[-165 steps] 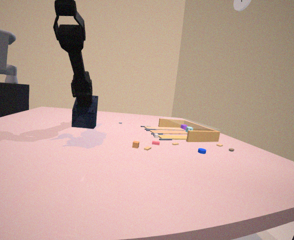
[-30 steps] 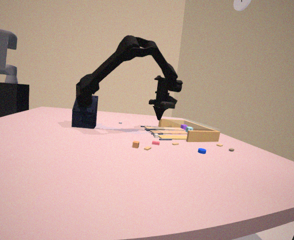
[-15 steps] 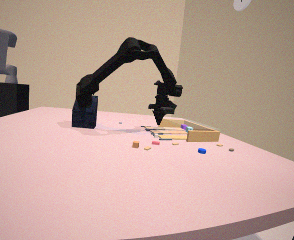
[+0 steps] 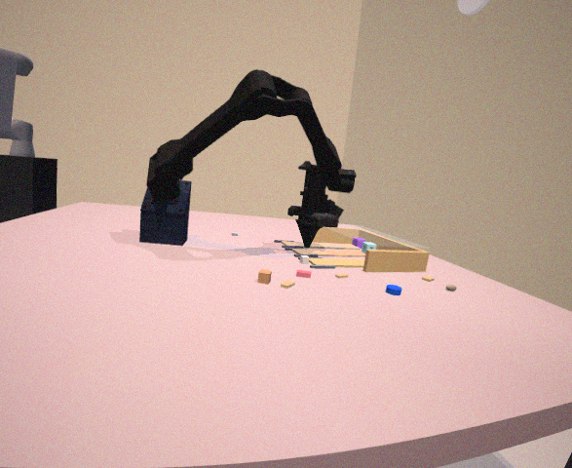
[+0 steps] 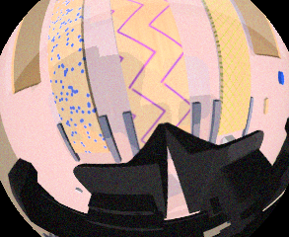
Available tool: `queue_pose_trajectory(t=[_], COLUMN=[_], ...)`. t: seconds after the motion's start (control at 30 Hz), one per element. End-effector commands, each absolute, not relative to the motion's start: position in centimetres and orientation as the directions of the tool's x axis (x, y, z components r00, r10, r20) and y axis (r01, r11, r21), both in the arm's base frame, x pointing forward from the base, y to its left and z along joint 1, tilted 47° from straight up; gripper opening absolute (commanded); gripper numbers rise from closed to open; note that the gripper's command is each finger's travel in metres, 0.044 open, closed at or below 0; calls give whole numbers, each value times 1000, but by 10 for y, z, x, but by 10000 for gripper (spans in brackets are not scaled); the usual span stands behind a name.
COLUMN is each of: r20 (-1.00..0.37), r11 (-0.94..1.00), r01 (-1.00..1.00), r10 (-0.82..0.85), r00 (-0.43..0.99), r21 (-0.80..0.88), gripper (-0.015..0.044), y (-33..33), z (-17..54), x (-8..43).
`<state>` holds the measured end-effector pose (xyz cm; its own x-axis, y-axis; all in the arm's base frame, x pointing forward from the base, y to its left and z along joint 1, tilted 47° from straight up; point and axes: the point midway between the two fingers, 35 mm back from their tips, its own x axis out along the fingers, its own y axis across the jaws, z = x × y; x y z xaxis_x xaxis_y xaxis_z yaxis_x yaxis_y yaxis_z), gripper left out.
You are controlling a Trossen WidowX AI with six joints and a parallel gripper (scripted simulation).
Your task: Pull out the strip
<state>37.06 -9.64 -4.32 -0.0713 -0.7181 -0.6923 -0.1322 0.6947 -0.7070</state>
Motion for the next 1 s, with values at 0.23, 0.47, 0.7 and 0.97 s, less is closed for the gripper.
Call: queue_pose_trajectory(t=[0.23,0.47,0.7,0.97], r20=[-688,-688,-688,-688], r11=[690,690,690,690], r01=[-139,-139,-139,-139], r10=[-722,-722,-722,-722], r00=[-75,-75,-75,-75], r21=[-710,-710,-710,-710], gripper=[0,0,0,0], y=[-105,-105,-105,-105], z=[-49,-49,-50,-50], x=[367,367,367,366])
